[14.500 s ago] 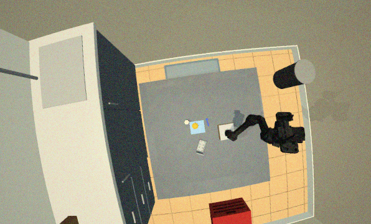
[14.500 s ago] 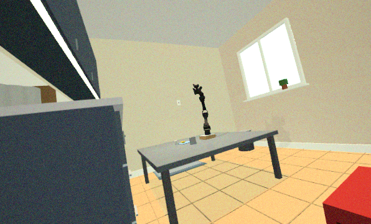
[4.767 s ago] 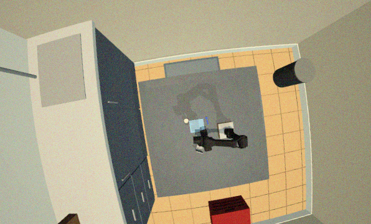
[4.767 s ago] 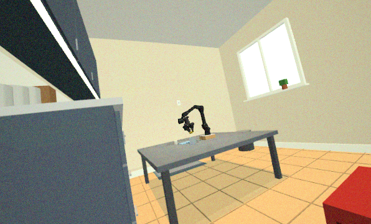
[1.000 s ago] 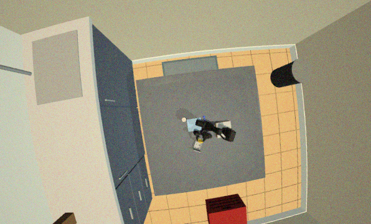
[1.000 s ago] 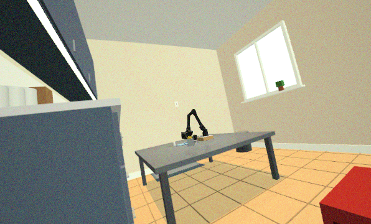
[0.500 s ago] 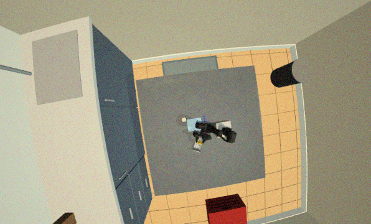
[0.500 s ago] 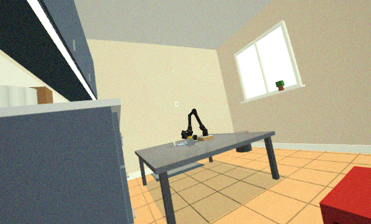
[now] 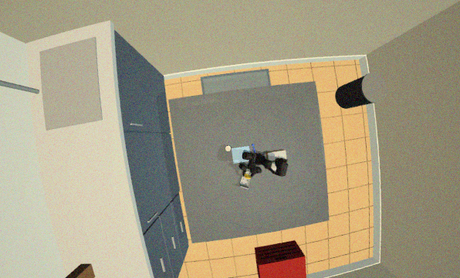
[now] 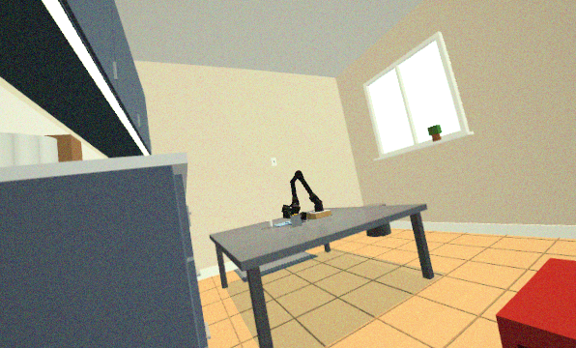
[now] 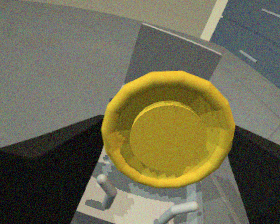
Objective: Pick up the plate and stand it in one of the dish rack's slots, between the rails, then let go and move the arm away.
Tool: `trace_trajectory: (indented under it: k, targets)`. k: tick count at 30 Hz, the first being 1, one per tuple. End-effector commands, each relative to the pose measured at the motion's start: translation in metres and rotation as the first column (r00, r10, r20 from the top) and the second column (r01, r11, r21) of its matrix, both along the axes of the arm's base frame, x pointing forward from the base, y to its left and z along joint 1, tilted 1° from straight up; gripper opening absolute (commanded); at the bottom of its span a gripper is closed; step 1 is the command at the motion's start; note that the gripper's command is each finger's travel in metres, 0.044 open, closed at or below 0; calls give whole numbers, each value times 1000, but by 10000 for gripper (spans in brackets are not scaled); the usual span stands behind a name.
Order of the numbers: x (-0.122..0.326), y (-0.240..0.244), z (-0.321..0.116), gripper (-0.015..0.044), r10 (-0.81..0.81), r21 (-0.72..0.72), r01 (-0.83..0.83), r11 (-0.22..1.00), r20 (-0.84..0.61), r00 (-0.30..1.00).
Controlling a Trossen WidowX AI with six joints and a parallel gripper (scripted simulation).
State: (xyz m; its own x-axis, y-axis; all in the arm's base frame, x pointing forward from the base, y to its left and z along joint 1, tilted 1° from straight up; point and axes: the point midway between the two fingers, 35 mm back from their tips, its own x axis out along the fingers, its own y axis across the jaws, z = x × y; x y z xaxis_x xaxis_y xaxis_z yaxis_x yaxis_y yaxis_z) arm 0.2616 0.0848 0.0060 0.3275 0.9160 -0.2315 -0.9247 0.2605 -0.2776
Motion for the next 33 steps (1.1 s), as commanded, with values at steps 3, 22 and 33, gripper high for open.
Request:
trace_trajectory:
  k: [3,22,33]
  targets:
    - [1,0,1,0,1,0,-1,1000,3,1000]
    - [0,0,1,400,0,0,0,1000,2,1000]
    - [9,0,45,400,6,2,-6,1000,-10,1000]
